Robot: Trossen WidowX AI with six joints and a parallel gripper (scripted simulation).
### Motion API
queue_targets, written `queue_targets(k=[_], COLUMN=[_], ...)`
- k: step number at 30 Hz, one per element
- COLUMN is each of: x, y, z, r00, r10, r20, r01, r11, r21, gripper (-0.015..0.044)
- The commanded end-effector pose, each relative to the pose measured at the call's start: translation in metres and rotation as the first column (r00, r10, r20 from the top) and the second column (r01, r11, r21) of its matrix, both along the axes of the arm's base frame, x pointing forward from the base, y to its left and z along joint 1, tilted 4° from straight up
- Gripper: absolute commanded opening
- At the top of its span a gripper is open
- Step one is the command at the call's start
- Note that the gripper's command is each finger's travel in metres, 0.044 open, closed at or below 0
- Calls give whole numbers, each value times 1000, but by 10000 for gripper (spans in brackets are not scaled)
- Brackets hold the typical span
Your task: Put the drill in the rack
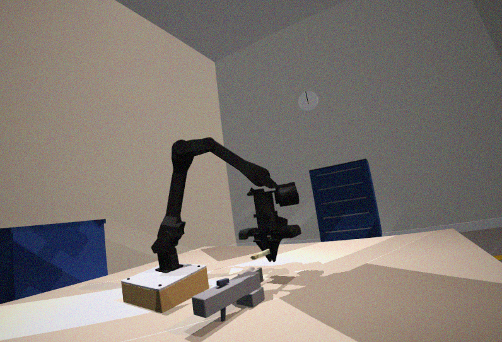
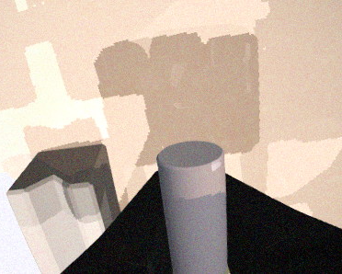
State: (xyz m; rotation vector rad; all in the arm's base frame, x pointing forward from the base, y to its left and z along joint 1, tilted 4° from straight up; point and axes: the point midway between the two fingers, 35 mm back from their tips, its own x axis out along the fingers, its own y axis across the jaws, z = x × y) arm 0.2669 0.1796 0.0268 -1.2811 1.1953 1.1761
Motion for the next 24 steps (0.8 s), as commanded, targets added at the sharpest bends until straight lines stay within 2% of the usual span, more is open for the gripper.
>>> queue_targets(k=[1,24], x=[-7,-49], y=[1,6], z=[-1,-2], r00=[1000,1000], r10=[-3,-3], r20=[0,-3], r01=[3,3], r11=[1000,1000], r21=[-1,-1], gripper=[0,0])
